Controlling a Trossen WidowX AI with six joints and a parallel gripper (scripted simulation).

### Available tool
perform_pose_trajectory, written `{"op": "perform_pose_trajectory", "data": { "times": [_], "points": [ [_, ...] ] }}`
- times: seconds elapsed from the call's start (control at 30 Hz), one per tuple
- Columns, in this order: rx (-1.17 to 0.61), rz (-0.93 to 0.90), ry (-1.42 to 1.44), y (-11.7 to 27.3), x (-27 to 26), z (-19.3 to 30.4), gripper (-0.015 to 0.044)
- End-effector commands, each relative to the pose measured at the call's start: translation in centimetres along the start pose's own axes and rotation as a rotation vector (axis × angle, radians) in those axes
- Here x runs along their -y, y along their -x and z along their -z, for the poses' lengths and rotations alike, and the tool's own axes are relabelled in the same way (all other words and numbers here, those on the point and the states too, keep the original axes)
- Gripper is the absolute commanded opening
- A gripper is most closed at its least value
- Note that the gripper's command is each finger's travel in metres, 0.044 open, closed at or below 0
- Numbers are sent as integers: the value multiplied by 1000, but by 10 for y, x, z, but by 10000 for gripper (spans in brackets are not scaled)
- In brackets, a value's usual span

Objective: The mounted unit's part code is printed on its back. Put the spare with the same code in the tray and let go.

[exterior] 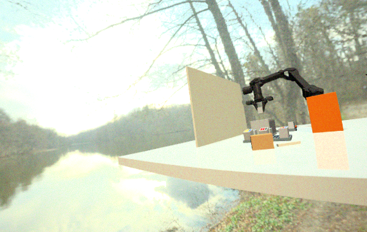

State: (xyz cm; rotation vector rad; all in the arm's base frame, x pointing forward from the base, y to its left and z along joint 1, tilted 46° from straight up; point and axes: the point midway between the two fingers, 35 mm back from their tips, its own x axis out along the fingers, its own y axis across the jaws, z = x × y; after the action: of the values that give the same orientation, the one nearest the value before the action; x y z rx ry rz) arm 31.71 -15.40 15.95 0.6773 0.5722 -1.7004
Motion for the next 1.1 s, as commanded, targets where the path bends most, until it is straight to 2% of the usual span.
{"op": "perform_pose_trajectory", "data": {
  "times": [0.0, 1.07],
  "points": [
    [3, 0, 4, -4, -1, 0, 0],
    [-1, -1, 3, -36, -5, 1, 0]
  ]
}}
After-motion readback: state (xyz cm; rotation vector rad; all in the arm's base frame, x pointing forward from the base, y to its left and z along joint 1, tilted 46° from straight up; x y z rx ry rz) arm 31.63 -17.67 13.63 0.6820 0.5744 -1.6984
